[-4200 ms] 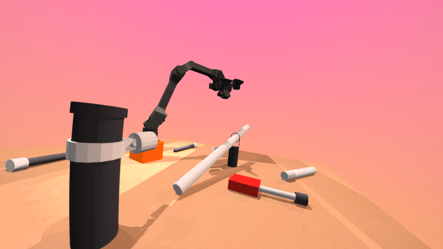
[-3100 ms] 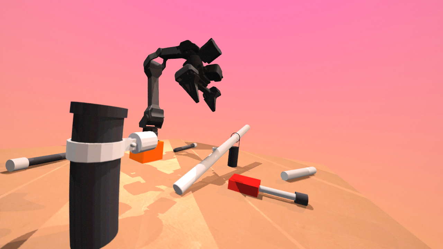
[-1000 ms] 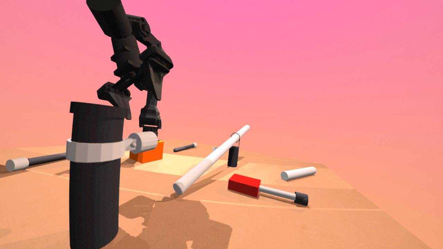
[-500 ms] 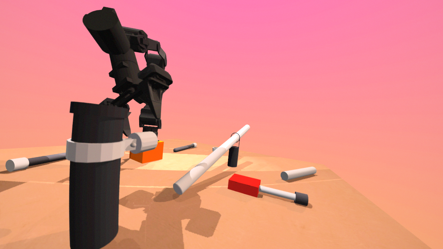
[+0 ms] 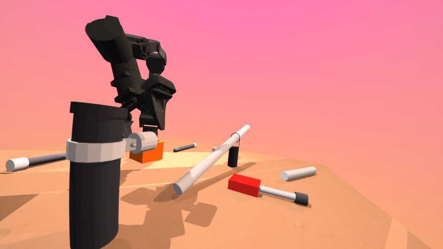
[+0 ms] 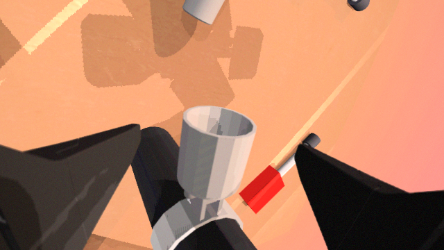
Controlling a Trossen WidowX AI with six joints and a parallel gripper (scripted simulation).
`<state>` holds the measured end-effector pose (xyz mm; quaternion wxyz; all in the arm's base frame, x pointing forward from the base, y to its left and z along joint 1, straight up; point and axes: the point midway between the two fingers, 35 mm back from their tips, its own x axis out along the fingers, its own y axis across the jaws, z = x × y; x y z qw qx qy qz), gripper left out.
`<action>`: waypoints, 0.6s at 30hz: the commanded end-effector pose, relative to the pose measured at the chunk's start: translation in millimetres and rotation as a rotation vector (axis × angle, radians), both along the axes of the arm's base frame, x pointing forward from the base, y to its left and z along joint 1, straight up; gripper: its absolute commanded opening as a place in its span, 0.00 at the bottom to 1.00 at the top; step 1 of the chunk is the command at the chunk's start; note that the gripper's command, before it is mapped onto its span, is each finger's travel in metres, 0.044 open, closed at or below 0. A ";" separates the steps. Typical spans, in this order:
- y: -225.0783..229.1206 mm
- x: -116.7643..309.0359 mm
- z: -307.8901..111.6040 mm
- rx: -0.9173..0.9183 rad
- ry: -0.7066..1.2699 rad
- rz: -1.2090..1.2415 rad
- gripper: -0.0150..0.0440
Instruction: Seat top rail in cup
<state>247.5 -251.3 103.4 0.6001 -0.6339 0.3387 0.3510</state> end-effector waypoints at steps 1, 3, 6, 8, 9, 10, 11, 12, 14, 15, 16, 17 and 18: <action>1.2 1.7 -8.4 0.005 0.008 -0.005 1.00; 1.3 3.3 -11.2 0.005 0.008 -0.005 1.00; 1.4 5.9 -15.4 0.006 0.008 -0.005 1.00; 1.6 7.5 -18.2 0.006 0.008 -0.005 1.00; 1.7 8.3 -19.6 0.006 0.007 -0.005 1.00; 1.8 9.1 -21.0 0.006 0.007 -0.005 1.00; 1.9 10.0 -22.4 0.006 0.007 -0.005 1.00; 2.0 10.8 -23.8 0.006 0.007 -0.005 1.00; 2.2 12.4 -26.6 0.006 0.007 -0.005 1.00; 2.4 13.2 -27.9 0.006 0.007 -0.005 1.00; 2.5 14.0 -29.3 0.006 0.007 -0.005 1.00; 2.7 14.8 -30.7 0.006 0.007 -0.005 1.00; 2.9 15.6 -32.1 0.006 0.006 -0.005 1.00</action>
